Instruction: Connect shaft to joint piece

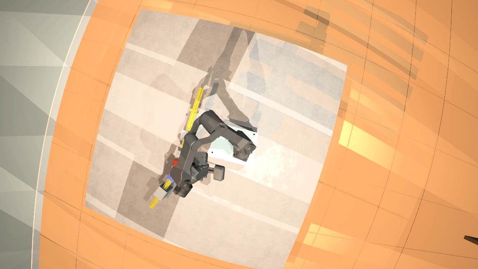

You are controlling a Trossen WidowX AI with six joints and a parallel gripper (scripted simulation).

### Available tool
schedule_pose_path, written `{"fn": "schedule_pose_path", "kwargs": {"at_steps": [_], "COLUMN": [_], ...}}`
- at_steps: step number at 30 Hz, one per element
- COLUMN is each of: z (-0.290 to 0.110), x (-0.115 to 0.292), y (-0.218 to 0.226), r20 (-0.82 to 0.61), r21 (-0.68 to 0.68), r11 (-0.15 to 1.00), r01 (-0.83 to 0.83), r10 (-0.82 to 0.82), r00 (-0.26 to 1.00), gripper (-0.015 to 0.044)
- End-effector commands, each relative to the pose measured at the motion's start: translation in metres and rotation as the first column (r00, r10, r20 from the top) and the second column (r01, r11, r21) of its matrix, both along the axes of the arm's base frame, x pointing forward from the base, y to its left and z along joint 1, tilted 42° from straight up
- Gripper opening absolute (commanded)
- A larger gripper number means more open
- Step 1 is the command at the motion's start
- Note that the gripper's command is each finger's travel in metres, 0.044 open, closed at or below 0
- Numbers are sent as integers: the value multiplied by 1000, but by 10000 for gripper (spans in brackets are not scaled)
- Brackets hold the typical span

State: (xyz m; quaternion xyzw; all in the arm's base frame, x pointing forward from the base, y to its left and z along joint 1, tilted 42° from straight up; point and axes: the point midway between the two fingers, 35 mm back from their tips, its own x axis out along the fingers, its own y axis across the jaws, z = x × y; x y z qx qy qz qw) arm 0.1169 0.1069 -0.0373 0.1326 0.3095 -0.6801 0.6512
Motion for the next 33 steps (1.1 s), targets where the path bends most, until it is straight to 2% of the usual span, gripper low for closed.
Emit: {"fn": "schedule_pose_path", "kwargs": {"at_steps": [1,2,9,18,25,33], "z": [0,1,8,18,25,36], "x": [0,0,0,-1,-4,-9], "y": [0,1,8,19,26,31], "r20": [-2,-10,-131,-280,-373,-457], "r21": [1,5,80,195,295,393], "r11": [1000,1000,987,926,848,724], "r01": [-2,-10,-141,-324,-441,-568], "r10": [2,10,150,369,527,689], "r00": [1000,1000,980,886,764,563], "gripper": [426,440,440,440,440,440]}}
